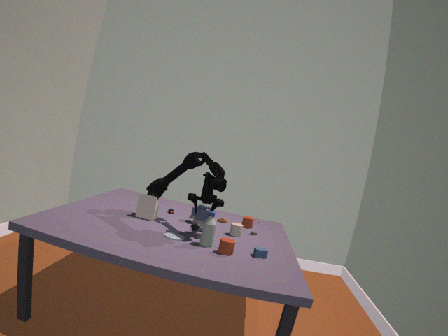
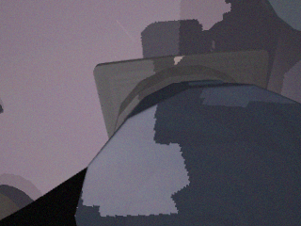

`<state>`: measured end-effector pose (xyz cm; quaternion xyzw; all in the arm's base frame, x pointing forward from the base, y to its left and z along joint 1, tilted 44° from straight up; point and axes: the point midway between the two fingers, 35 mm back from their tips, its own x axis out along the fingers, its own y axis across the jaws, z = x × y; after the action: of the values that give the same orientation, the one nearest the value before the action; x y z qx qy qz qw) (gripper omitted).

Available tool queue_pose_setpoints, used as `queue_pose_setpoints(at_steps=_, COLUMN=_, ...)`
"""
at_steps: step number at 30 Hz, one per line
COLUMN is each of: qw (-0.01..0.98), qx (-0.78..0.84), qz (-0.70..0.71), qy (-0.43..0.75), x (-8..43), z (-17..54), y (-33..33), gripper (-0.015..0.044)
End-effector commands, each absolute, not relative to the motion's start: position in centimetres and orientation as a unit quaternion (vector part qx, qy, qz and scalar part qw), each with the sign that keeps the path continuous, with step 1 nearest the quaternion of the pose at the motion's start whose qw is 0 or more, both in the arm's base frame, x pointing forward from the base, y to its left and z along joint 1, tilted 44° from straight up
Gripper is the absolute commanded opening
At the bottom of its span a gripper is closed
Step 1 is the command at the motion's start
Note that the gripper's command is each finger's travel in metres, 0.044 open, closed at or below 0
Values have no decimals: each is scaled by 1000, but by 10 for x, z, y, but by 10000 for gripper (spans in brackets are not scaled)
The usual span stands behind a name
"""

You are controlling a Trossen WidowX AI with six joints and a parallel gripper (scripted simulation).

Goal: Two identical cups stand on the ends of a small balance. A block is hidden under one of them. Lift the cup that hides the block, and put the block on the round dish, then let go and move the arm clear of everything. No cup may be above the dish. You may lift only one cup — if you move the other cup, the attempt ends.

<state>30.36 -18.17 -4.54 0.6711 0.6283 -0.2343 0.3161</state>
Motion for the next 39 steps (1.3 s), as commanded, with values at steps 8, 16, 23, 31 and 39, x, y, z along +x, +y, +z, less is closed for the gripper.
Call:
queue_pose_setpoints(at_steps=8, qw=331, qx=671, qz=-240, qy=619, x=302, z=-34, y=-202, gripper=0)
queue_pose_setpoints(at_steps=16, qw=331, qx=671, qz=-240, qy=619, x=300, z=-26, y=-209, gripper=0)
queue_pose_setpoints(at_steps=23, qw=331, qx=671, qz=-239, qy=619, x=298, z=-19, y=-214, gripper=0)
queue_pose_setpoints(at_steps=31, qw=330, qx=671, qz=-239, qy=620, x=295, z=-11, y=-220, gripper=0)
queue_pose_setpoints(at_steps=39, qw=330, qx=671, qz=-239, qy=620, x=292, z=-3, y=-226, gripper=0)
